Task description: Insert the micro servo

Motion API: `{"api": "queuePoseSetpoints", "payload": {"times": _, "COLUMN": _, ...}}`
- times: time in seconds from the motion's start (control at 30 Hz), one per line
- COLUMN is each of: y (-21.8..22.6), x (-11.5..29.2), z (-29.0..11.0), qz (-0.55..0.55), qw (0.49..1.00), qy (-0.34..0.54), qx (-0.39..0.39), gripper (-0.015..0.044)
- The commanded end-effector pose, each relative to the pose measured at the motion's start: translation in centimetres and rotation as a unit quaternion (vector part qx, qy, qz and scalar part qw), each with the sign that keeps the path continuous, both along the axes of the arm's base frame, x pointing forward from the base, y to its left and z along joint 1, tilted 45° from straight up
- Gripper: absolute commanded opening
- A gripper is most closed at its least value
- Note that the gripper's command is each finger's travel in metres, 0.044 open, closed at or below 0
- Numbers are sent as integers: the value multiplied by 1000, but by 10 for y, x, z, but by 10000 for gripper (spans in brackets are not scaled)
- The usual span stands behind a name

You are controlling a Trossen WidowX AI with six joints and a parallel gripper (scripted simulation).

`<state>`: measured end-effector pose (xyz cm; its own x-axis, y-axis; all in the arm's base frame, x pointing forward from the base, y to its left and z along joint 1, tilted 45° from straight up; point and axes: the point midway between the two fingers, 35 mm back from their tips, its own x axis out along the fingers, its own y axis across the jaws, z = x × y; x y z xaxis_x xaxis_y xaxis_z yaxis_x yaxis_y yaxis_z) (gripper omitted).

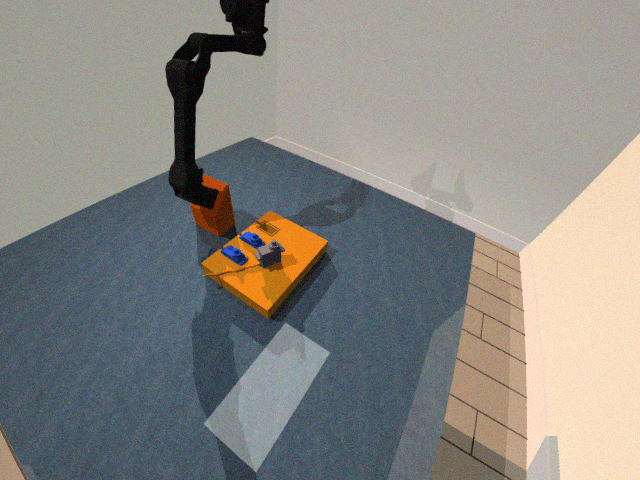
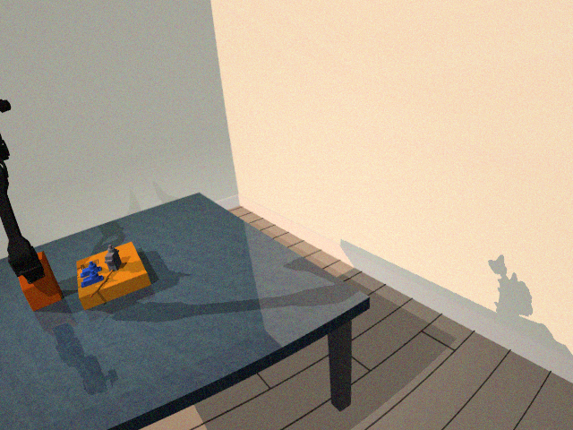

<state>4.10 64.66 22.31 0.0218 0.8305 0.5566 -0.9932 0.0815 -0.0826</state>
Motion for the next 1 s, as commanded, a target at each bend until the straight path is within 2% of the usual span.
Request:
{"api": "queuePoseSetpoints", "payload": {"times": 0.0, "y": 0, "x": 2, "z": 0, "qz": -2, "qw": 1000, "qy": 0, "qx": -2, "gripper": 426}}
{"api": "queuePoseSetpoints", "payload": {"times": 0.03, "y": 1, "x": 5, "z": -1, "qz": -6, "qw": 1000, "qy": 1, "qx": -6, "gripper": 440}}
{"api": "queuePoseSetpoints", "payload": {"times": 0.33, "y": 2, "x": 43, "z": -13, "qz": -44, "qw": 997, "qy": 9, "qx": -58, "gripper": 440}}
{"api": "queuePoseSetpoints", "payload": {"times": 0.67, "y": -11, "x": 139, "z": -39, "qz": -155, "qw": 972, "qy": 21, "qx": -178, "gripper": 440}}
{"api": "queuePoseSetpoints", "payload": {"times": 0.97, "y": -41, "x": 206, "z": -64, "qz": -228, "qw": 932, "qy": 29, "qx": -279, "gripper": 440}}
